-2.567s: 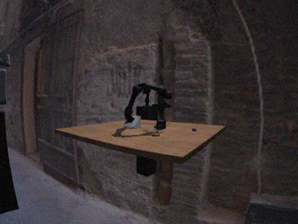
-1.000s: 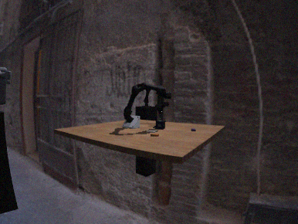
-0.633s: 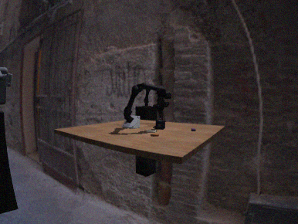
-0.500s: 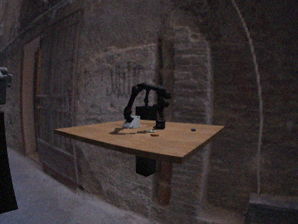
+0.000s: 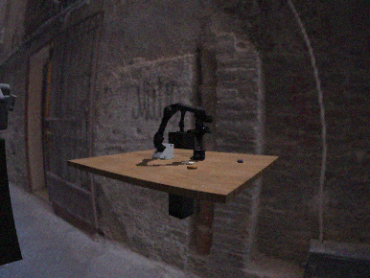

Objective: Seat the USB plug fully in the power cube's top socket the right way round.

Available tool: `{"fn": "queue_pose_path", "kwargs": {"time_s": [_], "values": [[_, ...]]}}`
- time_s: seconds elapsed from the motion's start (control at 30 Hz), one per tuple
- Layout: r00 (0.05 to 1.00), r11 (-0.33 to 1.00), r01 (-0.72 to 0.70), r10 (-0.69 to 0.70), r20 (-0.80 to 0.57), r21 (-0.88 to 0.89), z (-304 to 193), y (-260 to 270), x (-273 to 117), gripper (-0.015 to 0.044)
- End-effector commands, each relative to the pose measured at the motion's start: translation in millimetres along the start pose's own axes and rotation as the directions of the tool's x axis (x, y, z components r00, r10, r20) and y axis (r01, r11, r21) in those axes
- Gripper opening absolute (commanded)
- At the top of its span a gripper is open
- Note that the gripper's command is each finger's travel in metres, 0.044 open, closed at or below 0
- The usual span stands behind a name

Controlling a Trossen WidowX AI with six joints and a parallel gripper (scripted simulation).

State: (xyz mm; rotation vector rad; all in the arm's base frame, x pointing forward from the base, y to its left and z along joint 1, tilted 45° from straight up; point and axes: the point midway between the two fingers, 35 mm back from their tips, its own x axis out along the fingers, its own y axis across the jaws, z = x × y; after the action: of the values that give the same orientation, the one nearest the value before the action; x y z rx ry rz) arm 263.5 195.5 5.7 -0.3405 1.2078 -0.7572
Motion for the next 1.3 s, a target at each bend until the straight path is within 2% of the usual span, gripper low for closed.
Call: {"fn": "queue_pose_path", "kwargs": {"time_s": [0.0, 0.43, 0.87, 1.27], "values": [[1.0, 0.993, 0.001, -0.001, -0.001, 0.12, -0.2, -0.3, 0.1, 0.0], [1.0, 0.896, 0.001, -0.001, -0.001, 0.444, -0.2, -0.3, 0.1, 0.0], [1.0, 0.696, 0.001, -0.001, -0.001, 0.718, -0.2, -0.3, 0.1, 0.0], [1.0, 0.667, 0.001, -0.001, -0.001, 0.745, -0.2, -0.3, 0.1, 0.0]]}}
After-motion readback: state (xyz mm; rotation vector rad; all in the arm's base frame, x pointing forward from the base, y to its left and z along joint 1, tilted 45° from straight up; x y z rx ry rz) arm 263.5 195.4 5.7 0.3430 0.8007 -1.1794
